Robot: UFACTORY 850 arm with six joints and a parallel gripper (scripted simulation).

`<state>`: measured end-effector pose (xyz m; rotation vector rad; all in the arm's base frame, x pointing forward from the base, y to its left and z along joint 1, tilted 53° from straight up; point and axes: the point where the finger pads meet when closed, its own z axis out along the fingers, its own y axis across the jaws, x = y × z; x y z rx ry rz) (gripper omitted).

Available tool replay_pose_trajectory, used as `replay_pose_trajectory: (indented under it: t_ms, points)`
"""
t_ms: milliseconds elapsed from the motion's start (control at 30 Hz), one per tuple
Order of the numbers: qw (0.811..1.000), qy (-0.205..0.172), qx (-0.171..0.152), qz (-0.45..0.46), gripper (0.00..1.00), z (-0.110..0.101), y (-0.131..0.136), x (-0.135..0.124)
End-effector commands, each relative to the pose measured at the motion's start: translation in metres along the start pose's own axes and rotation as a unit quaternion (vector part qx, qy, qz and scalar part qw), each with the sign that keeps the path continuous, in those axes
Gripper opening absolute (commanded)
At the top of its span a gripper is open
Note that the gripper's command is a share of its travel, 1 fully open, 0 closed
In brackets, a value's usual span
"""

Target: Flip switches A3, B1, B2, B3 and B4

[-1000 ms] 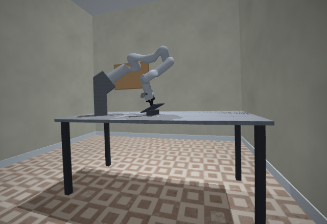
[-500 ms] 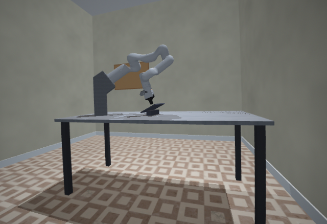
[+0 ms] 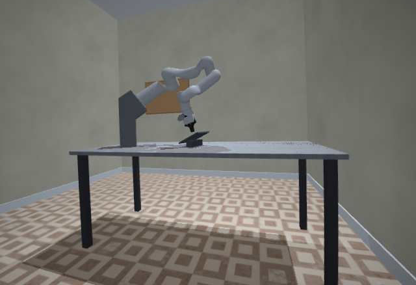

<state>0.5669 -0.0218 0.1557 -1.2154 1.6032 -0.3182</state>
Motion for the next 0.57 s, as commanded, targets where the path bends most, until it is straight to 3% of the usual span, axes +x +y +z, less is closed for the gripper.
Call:
replay_pose_trajectory:
  t_ms: [0, 533]
  points:
    - [1.0, 0.0, 0.0, 0.0, 0.0, -0.0004, -0.0003, 0.0001]
    - [1.0, 0.0, 0.0, 0.0, 0.0, -0.0089, -0.0003, 0.0001]
